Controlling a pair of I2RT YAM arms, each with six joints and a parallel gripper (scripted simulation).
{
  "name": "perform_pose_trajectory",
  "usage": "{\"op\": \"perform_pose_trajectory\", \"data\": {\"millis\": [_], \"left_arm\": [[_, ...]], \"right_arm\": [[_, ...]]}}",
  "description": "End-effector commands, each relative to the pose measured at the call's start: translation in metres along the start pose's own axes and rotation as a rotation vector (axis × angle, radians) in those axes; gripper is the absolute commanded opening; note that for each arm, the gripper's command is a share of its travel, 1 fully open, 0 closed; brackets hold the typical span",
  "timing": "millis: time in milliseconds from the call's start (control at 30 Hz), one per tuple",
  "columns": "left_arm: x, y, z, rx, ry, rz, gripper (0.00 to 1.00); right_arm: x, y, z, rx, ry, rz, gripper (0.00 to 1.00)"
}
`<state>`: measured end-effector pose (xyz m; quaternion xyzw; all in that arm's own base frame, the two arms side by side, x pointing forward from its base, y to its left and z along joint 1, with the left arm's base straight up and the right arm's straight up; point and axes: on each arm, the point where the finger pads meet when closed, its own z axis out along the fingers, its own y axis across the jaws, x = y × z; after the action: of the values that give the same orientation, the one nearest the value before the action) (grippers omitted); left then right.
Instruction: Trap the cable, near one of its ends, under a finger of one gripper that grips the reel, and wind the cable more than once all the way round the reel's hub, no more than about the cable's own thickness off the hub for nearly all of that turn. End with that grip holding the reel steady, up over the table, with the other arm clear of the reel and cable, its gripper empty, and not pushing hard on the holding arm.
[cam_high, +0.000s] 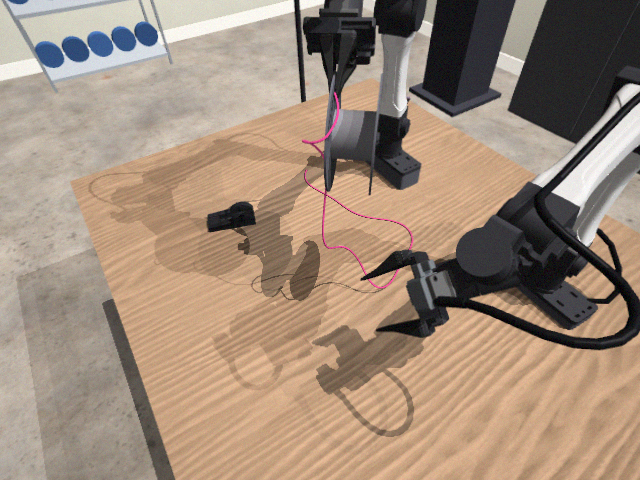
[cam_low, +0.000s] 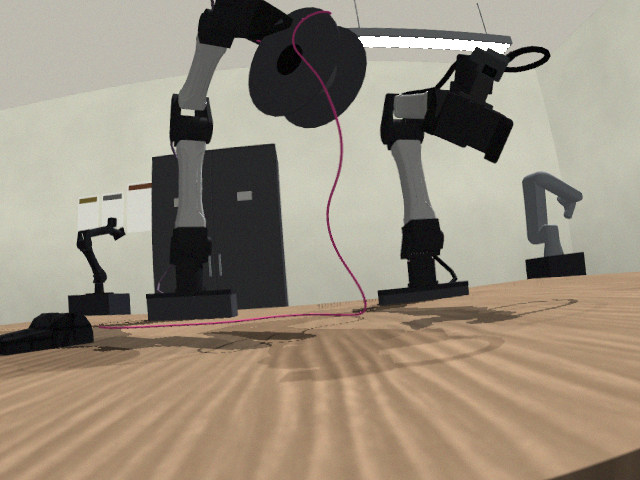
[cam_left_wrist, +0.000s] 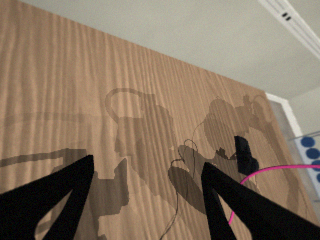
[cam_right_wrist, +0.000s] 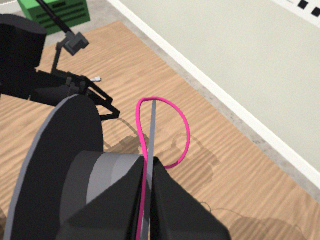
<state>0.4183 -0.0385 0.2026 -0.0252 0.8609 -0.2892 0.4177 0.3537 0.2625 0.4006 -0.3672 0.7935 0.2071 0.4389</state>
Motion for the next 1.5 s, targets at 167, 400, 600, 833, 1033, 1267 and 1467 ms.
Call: {"op": "perform_pose_trajectory", "data": {"millis": [167,400,600,833,1033,1267,1467], "left_arm": [[0.031,0.002,0.01,0.049,0.107,-0.091,0.8],[0.033,0.001,0.011,0.061,0.119,-0.102,0.8],[0.032,0.0,0.01,0.064,0.116,-0.1,0.8],[0.032,-0.007,0.008,0.072,0.112,-0.09,0.8],[0.031,-0.014,0.003,0.058,0.092,-0.078,0.8],[0.042,-0.026,0.0,0.057,0.092,-0.078,0.8],[0.052,-0.049,-0.002,0.064,0.072,-0.065,0.8]], "right_arm": [[-0.016,-0.001,-0.012,0.004,-0.052,0.0,0.0],[-0.016,-0.001,-0.012,0.004,-0.052,0.0,0.0],[-0.016,-0.001,-0.012,0.004,-0.052,0.0,0.0],[-0.016,-0.001,-0.012,0.004,-0.052,0.0,0.0],[-0.016,-0.001,-0.012,0.004,-0.052,0.0,0.0],[-0.016,-0.001,-0.012,0.004,-0.052,0.0,0.0],[-0.016,-0.001,-0.012,0.004,-0.052,0.0,0.0]]}}
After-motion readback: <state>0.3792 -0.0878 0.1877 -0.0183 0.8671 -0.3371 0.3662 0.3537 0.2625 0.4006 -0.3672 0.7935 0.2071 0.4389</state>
